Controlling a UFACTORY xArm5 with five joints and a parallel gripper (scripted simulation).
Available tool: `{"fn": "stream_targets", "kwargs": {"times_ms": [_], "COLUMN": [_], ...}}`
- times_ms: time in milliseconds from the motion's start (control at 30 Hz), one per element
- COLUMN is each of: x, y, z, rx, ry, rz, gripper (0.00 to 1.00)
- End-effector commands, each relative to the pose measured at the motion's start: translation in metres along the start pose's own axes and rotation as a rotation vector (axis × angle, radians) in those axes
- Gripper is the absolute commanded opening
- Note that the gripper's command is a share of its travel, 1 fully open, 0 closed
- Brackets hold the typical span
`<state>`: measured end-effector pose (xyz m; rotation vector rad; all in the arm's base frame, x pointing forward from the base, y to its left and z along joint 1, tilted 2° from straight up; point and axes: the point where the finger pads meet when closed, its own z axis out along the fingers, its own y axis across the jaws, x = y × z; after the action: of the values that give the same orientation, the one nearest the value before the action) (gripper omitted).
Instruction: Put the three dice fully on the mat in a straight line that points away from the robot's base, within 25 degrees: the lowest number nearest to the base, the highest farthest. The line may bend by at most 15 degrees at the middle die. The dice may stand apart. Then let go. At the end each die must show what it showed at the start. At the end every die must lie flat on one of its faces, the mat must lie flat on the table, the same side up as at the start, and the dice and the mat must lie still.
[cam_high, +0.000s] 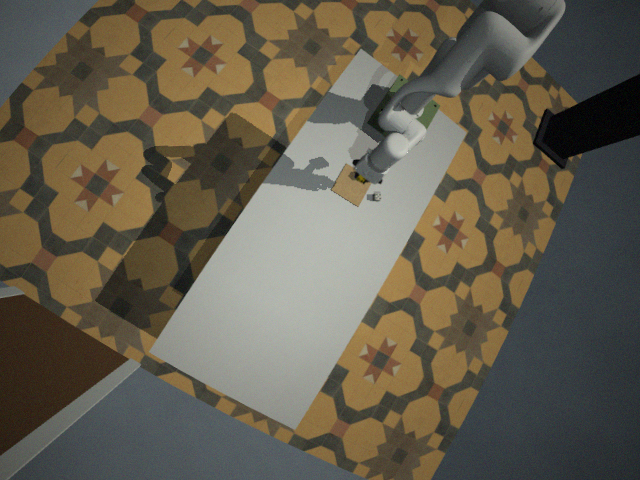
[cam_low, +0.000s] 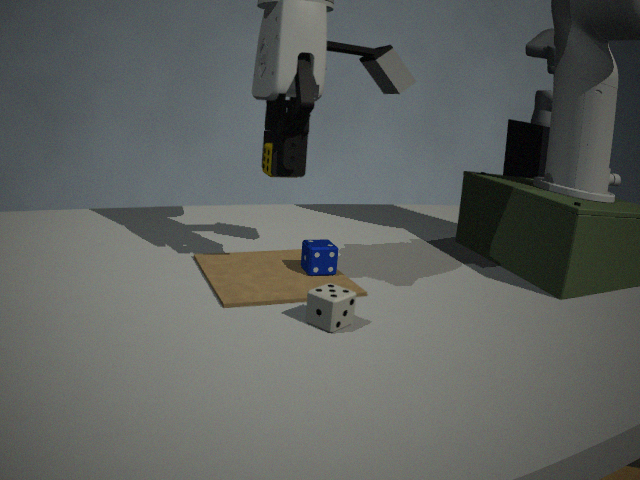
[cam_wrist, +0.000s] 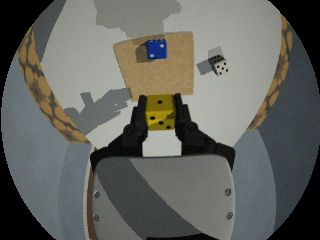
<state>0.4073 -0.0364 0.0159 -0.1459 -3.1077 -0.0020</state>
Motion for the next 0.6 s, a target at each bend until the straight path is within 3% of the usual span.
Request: {"fn": "stream_targets", "kwargs": {"times_ms": [0,200,567], "x": [-0.001,-0.001,-0.001], "y": [0.000,0.001,0.000], "z": [-0.001,0.006,0.043], "rx": [0.000,0.000,0.000], "ry": [-0.004,-0.004,-0.004], "rz": [0.000,0.000,0.000], "gripper": [0.27,0.27,0.27]}}
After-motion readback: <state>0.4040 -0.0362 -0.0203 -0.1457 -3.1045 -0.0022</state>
